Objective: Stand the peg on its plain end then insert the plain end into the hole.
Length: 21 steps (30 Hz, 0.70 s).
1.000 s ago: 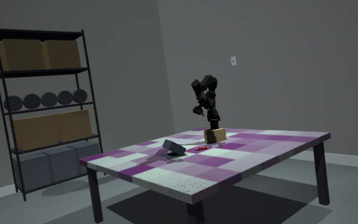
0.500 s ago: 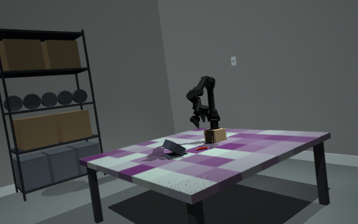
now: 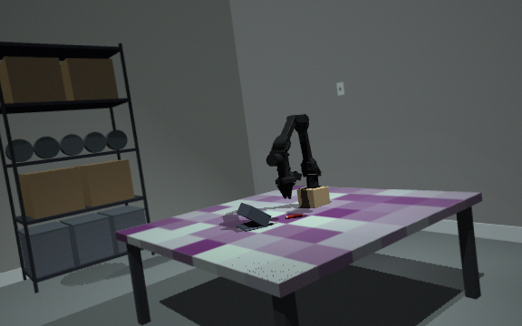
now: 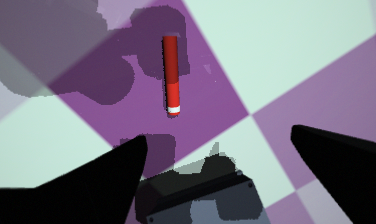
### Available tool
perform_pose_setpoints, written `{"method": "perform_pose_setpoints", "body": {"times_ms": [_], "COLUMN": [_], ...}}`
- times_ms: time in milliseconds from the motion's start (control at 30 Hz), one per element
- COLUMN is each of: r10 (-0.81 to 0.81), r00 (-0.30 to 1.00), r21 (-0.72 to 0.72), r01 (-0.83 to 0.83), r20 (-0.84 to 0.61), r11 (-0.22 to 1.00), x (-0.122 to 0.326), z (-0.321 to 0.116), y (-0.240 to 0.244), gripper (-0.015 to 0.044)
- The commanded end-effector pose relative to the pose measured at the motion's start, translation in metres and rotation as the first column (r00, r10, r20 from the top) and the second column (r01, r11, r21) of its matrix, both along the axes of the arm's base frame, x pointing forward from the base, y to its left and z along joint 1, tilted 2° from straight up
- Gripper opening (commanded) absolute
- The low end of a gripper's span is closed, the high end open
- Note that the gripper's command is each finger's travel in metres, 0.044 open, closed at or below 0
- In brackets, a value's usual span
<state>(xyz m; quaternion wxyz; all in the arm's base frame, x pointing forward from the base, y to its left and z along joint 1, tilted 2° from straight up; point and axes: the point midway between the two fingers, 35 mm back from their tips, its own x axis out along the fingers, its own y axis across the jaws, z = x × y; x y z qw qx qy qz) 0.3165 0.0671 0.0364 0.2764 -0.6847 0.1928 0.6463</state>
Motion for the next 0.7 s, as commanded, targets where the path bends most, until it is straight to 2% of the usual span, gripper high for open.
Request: {"method": "perform_pose_setpoints", "body": {"times_ms": [0,667], "r10": [-0.049,-0.069], "r00": [0.996,0.992], "r21": [-0.059,-0.087], "r01": [0.045,0.060], "r20": [-0.070,-0.102], "r11": [0.997,0.994], "x": [-0.006,-0.008], "z": [-0.012,-0.042], "y": [-0.013,-0.018], "gripper": [0.0440,0.0440]}}
